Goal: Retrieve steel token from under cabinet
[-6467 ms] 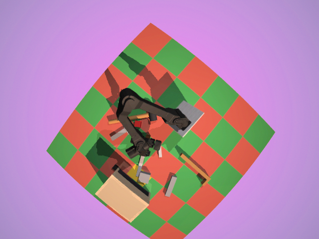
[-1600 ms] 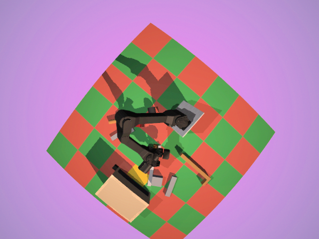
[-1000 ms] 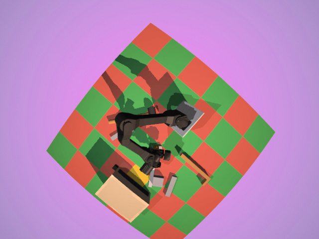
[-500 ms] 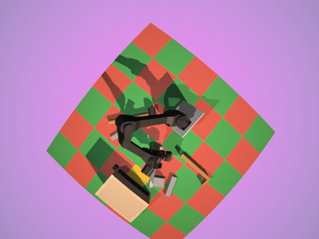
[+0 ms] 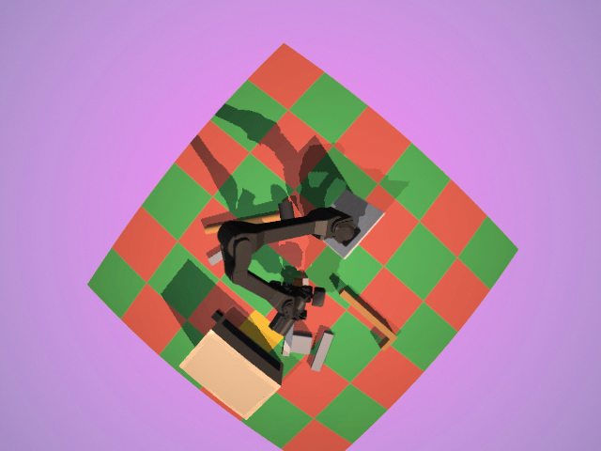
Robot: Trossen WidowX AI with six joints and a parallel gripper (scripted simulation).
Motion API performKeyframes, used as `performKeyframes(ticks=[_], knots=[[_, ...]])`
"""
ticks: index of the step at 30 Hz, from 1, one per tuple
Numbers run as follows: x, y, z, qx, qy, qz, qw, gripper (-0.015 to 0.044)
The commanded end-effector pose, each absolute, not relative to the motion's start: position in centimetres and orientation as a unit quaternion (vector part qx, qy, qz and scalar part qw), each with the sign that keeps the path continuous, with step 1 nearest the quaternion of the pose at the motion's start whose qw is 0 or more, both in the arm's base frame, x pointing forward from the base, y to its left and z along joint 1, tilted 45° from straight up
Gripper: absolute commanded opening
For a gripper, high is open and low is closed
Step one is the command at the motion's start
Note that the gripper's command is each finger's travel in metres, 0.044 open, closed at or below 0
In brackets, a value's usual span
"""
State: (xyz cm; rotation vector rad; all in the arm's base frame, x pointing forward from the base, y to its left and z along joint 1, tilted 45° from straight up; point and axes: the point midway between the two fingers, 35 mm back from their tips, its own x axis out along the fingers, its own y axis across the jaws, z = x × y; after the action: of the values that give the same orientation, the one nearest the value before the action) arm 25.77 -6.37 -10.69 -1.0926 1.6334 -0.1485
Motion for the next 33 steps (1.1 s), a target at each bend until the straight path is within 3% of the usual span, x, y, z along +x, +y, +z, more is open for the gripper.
performKeyframes(ticks=[1, 33], knots=[[25.9, -5.9, -10.9, -0.464, 0.689, -0.057, 0.554, 0.0], [25.9, -4.5, -12.3, -0.464, 0.689, -0.056, 0.554, 0.0]])
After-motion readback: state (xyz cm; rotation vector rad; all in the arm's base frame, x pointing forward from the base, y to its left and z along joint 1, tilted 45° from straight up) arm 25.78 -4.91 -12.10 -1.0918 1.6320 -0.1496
